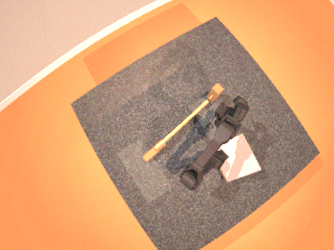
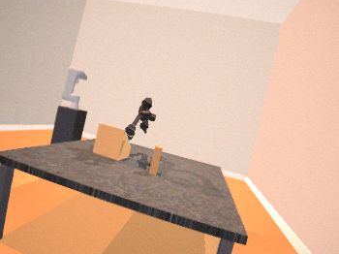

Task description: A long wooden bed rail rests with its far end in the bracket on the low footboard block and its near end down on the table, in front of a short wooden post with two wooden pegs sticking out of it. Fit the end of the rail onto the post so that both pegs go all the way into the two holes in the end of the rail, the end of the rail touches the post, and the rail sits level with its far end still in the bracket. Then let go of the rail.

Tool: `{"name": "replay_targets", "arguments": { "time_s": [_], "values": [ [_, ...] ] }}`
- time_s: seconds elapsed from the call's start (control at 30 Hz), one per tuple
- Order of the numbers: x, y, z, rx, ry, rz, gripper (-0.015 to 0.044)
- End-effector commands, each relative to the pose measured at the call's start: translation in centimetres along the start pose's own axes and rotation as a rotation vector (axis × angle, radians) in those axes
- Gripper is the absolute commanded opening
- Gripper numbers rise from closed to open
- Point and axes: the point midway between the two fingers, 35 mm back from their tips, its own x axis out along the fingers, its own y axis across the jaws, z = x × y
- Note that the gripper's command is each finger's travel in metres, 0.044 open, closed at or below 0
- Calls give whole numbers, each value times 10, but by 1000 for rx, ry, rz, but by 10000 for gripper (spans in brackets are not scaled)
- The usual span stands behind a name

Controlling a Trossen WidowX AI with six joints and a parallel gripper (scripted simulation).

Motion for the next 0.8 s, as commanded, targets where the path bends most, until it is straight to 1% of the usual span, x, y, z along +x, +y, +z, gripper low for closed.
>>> {"name": "replay_targets", "arguments": {
  "time_s": [0.0, 0.23, 0.47, 0.53, 0.77],
  "values": [
    [45, 37, 43, -450, -33, 254, 440],
    [86, 86, 73, -880, -109, 501, 440],
    [120, 143, 90, -1267, -237, 741, 440],
    [123, 151, 92, -1311, -256, 770, 440],
    [123, 153, 95, -1311, -256, 770, 440]
  ]
}}
